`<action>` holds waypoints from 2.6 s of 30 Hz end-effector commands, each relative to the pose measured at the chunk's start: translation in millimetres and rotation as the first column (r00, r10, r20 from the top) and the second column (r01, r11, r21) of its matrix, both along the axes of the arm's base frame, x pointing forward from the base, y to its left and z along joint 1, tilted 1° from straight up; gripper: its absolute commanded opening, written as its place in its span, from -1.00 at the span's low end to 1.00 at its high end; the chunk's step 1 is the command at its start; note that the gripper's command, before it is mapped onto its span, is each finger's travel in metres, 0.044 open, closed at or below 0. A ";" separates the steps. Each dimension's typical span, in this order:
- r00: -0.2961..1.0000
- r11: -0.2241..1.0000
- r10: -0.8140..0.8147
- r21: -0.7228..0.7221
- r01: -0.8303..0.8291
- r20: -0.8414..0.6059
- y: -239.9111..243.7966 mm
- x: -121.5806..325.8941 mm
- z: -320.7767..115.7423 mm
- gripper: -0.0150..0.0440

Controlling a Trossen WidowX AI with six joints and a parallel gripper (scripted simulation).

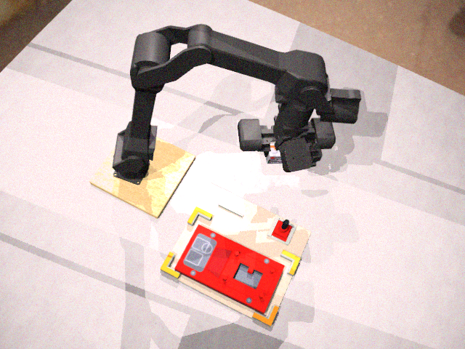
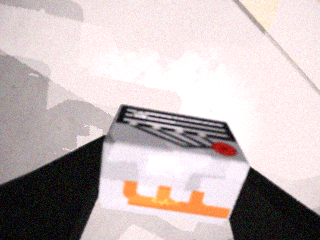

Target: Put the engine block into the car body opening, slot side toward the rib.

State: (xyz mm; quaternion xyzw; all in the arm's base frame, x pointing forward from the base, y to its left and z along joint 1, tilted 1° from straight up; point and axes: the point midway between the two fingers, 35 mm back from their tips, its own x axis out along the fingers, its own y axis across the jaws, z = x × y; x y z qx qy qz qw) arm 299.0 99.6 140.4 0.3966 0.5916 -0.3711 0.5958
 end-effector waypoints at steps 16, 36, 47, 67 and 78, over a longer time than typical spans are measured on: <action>1.000 1.000 0.005 -0.002 -0.005 0.010 -2.6 -2.9 14.4 -0.49; 0.990 0.942 0.011 -0.334 0.037 0.141 8.0 -9.9 11.7 -0.49; 0.958 0.801 0.069 -0.588 0.113 0.278 18.1 -13.6 7.8 -0.49; 0.938 0.709 0.110 -0.687 0.159 0.330 23.1 -15.0 -12.8 -0.49; 0.938 0.709 0.110 -0.687 0.159 0.330 23.9 -14.4 -36.7 -0.49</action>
